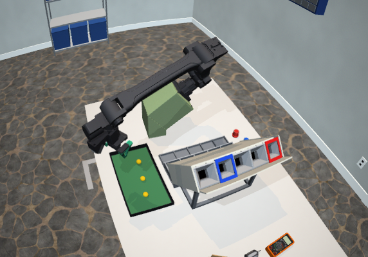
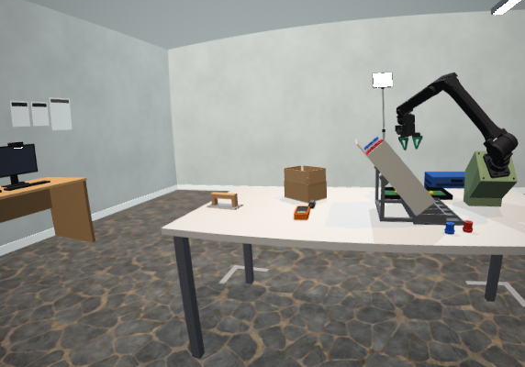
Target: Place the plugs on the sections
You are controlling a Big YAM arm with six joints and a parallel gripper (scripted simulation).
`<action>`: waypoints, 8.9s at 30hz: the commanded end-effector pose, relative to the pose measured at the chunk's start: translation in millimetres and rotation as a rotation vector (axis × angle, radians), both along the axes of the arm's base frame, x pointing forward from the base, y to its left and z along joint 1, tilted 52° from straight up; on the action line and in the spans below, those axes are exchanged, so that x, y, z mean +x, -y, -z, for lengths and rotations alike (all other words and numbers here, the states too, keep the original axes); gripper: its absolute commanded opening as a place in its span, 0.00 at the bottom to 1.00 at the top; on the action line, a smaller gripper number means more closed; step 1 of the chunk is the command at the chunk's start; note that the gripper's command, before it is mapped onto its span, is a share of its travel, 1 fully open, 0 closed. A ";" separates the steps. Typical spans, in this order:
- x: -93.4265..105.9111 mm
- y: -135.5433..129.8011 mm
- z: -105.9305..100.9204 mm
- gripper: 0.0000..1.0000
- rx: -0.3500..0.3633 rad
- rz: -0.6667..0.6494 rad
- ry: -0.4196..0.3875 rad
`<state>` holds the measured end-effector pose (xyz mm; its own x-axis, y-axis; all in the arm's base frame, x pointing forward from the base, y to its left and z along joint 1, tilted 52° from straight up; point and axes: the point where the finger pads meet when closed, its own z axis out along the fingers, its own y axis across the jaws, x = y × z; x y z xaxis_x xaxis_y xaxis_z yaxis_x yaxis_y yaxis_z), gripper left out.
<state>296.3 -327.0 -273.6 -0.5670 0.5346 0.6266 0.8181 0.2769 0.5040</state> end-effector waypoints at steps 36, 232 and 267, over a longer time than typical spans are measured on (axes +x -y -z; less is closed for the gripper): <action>6.3 14.5 -3.8 1.00 -0.029 0.005 0.017; 121.8 -69.5 -473.7 1.00 -0.539 0.126 1.166; 121.8 -69.5 -473.7 1.00 -0.539 0.126 1.166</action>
